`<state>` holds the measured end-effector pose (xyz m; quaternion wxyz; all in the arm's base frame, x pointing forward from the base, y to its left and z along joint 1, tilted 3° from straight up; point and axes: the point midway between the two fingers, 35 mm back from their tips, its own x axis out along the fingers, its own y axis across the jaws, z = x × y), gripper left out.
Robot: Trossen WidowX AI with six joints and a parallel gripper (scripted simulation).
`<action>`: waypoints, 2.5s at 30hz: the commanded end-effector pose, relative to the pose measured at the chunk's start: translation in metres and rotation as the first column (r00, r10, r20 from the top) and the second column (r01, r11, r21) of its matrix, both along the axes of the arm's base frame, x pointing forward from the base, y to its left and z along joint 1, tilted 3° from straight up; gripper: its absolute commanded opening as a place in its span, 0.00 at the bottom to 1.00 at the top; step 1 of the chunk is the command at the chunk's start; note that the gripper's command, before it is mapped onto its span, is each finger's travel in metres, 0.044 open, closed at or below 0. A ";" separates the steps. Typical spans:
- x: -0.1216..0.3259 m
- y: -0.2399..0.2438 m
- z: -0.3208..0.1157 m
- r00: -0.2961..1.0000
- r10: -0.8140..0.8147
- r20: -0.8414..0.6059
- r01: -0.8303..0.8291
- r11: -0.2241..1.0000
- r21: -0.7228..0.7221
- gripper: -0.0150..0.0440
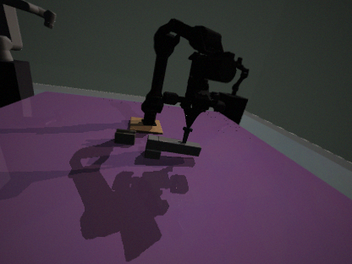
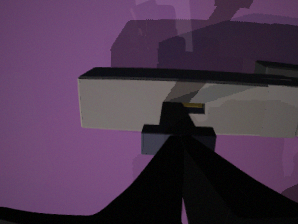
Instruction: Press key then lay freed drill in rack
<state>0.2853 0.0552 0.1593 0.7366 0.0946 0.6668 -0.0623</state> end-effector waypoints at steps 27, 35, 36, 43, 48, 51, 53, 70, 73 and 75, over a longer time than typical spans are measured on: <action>-0.008 0.002 -0.020 1.000 0.000 -0.025 0.000 1.000 0.000 0.25; -0.008 0.002 -0.024 1.000 0.000 -0.025 0.000 1.000 0.000 0.25; -0.008 0.002 -0.024 1.000 0.000 -0.025 0.000 1.000 0.000 0.25; -0.008 0.002 -0.029 1.000 0.000 -0.025 0.000 1.000 0.000 0.25; -0.008 0.002 -0.031 1.000 0.000 -0.025 0.000 1.000 0.000 0.25; -0.006 0.001 -0.021 1.000 0.000 -0.025 0.000 1.000 0.000 0.39; -0.005 0.001 -0.007 1.000 0.000 -0.024 0.000 1.000 0.000 0.48; -0.002 -0.040 0.016 0.921 0.390 -0.014 -0.391 0.919 -0.052 1.00; -0.003 -0.061 0.004 0.812 0.583 -0.023 -0.583 0.809 -0.076 1.00; -0.005 -0.077 -0.005 0.725 0.688 -0.031 -0.688 0.720 -0.085 1.00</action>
